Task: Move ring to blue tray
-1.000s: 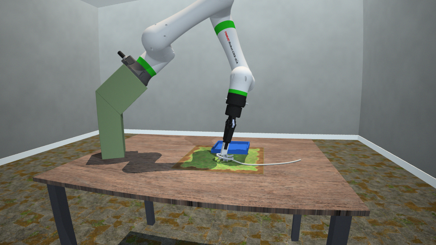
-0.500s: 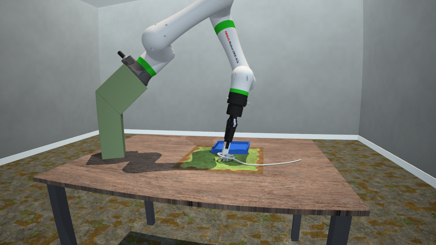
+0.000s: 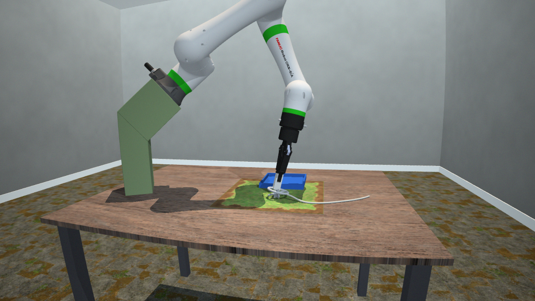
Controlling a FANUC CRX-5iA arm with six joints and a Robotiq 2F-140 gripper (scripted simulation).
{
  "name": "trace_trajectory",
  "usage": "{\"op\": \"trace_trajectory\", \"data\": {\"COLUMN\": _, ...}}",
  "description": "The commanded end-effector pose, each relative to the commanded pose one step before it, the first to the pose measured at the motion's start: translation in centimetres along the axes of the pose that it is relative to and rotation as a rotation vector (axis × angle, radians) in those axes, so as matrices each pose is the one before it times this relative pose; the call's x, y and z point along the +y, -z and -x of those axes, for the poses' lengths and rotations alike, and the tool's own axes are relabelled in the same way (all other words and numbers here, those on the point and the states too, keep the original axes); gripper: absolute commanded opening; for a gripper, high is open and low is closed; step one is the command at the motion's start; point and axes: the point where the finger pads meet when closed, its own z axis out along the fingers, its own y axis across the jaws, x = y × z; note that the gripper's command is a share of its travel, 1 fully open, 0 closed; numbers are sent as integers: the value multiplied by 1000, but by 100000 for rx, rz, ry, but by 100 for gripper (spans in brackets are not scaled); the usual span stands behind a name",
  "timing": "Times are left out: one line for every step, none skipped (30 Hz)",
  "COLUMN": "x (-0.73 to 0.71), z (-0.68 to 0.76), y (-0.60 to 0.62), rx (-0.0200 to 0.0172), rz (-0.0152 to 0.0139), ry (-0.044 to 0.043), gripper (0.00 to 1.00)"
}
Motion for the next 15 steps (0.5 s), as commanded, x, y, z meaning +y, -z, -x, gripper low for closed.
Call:
{"op": "trace_trajectory", "data": {"x": 20, "z": 276, "y": 189, "rx": -130, "rz": -68, "ry": 12, "gripper": 10}}
{"op": "trace_trajectory", "data": {"x": -8, "z": -29, "y": 110, "rx": 0, "rz": 0, "ry": 0, "gripper": 10}}
{"op": "trace_trajectory", "data": {"x": 0, "z": 0, "y": 0, "rx": 0, "rz": 0, "ry": 0, "gripper": 10}}
{"op": "trace_trajectory", "data": {"x": 0, "z": 0, "y": 0, "rx": 0, "rz": 0, "ry": 0, "gripper": 10}}
{"op": "trace_trajectory", "data": {"x": -7, "z": -27, "y": 104, "rx": 0, "rz": 0, "ry": 0, "gripper": 10}}
{"op": "trace_trajectory", "data": {"x": -7, "z": -24, "y": 94, "rx": 0, "rz": 0, "ry": 0, "gripper": 10}}
{"op": "trace_trajectory", "data": {"x": -6, "z": -21, "y": 80, "rx": 0, "rz": 0, "ry": 0, "gripper": 10}}
{"op": "trace_trajectory", "data": {"x": -4, "z": -16, "y": 62, "rx": 0, "rz": 0, "ry": 0, "gripper": 10}}
{"op": "trace_trajectory", "data": {"x": -3, "z": -11, "y": 44, "rx": 0, "rz": 0, "ry": 0, "gripper": 10}}
{"op": "trace_trajectory", "data": {"x": -2, "z": -7, "y": 25, "rx": 0, "rz": 0, "ry": 0, "gripper": 10}}
{"op": "trace_trajectory", "data": {"x": -1, "z": -3, "y": 11, "rx": 0, "rz": 0, "ry": 0, "gripper": 10}}
{"op": "trace_trajectory", "data": {"x": 0, "z": 0, "y": 2, "rx": 0, "rz": 0, "ry": 0, "gripper": 10}}
{"op": "trace_trajectory", "data": {"x": 0, "z": -2, "y": 0, "rx": -34, "rz": 12, "ry": 0, "gripper": 10}}
{"op": "trace_trajectory", "data": {"x": 1, "z": -10, "y": 0, "rx": -217, "rz": 78, "ry": 2, "gripper": 10}}
{"op": "trace_trajectory", "data": {"x": 1, "z": -22, "y": 2, "rx": -528, "rz": 181, "ry": 5, "gripper": 10}}
